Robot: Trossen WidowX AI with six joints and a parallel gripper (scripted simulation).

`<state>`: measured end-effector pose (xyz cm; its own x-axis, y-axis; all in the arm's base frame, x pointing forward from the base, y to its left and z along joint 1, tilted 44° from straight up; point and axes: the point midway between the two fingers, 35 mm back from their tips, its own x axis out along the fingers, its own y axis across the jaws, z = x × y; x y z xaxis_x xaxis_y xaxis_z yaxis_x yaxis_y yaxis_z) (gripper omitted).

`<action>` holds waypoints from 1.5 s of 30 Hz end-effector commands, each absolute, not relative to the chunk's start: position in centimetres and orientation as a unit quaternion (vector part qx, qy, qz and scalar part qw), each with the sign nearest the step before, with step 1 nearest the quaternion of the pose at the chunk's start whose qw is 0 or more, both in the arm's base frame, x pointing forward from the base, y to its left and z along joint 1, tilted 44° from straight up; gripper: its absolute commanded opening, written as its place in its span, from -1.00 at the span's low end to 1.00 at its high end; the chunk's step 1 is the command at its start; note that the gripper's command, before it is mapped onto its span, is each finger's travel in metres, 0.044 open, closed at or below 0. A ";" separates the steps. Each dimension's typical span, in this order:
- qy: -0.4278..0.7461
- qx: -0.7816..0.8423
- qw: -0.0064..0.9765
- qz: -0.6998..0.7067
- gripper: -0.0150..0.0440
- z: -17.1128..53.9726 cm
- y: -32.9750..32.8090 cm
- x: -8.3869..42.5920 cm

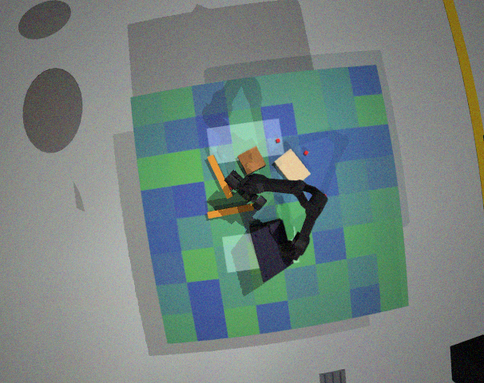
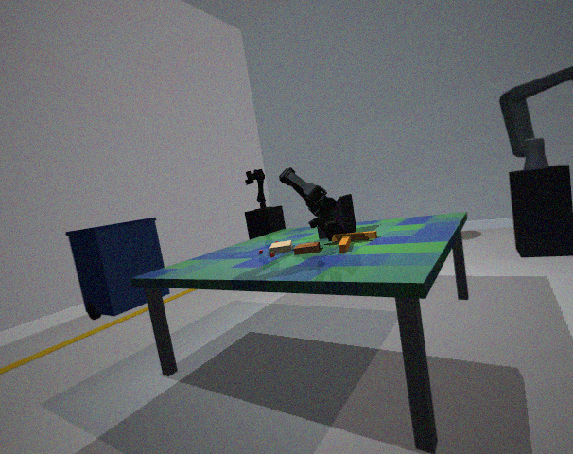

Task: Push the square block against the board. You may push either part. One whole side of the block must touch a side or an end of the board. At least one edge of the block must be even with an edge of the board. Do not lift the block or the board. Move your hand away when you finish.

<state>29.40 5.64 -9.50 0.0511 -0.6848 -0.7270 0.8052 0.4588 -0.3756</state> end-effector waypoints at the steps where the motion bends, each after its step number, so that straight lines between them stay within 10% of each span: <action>1: 0.454 0.071 0.726 -0.511 -0.49 -6.5 8.8 29.4; 32: 0.405 0.129 0.720 -0.549 -0.49 16.6 -14.8 34.5; 45: 0.402 0.128 0.719 -0.552 -0.49 13.2 -19.1 34.6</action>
<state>35.09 -16.93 15.61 0.0917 -0.6932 -0.7149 0.9003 0.3645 -0.2379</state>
